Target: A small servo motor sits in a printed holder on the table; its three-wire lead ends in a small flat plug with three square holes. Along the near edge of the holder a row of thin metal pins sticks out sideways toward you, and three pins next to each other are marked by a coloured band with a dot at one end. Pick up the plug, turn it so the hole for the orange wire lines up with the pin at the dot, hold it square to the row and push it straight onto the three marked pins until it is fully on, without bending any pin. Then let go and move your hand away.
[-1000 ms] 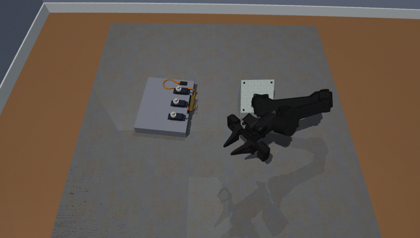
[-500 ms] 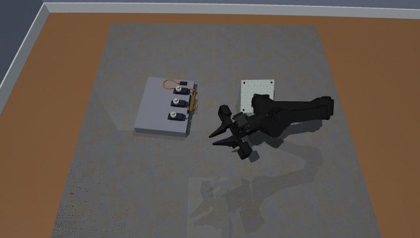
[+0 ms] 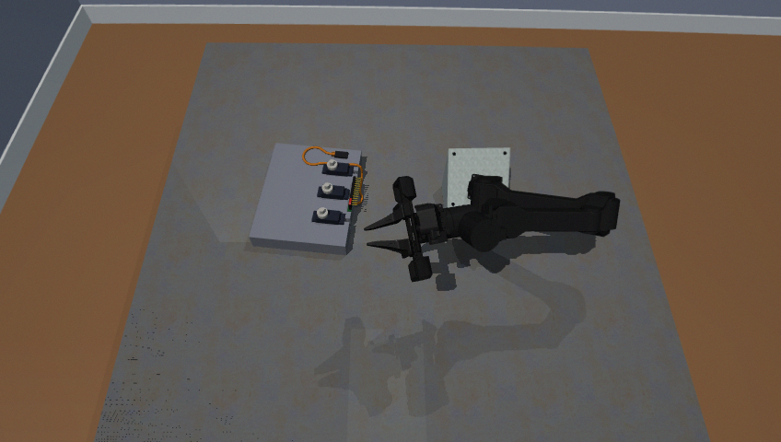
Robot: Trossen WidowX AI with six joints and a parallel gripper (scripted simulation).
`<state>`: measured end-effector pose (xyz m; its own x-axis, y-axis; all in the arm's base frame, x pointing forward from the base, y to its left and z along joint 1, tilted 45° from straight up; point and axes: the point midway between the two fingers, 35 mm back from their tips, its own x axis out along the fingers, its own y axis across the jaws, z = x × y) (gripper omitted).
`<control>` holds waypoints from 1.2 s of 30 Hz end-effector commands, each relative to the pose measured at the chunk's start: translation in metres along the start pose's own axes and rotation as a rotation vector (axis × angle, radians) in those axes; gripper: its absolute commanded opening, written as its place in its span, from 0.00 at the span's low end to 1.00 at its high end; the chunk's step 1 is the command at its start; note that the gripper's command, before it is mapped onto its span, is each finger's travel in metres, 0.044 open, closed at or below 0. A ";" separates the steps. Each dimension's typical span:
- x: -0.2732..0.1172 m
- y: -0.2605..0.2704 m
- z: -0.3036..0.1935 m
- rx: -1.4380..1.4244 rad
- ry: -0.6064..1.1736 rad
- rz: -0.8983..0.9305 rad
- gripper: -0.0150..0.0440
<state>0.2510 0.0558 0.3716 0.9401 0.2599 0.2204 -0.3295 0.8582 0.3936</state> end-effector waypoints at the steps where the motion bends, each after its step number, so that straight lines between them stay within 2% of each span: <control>1: 0.008 -0.014 -0.003 -0.080 0.006 -0.055 0.45; 20: 0.037 -0.086 -0.021 -0.443 0.108 -0.293 0.45; 36: 0.087 -0.157 -0.100 -0.437 0.633 -0.303 0.45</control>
<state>0.3802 -0.0092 0.2594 0.9383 0.0554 -0.3413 -0.0800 0.9951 -0.0585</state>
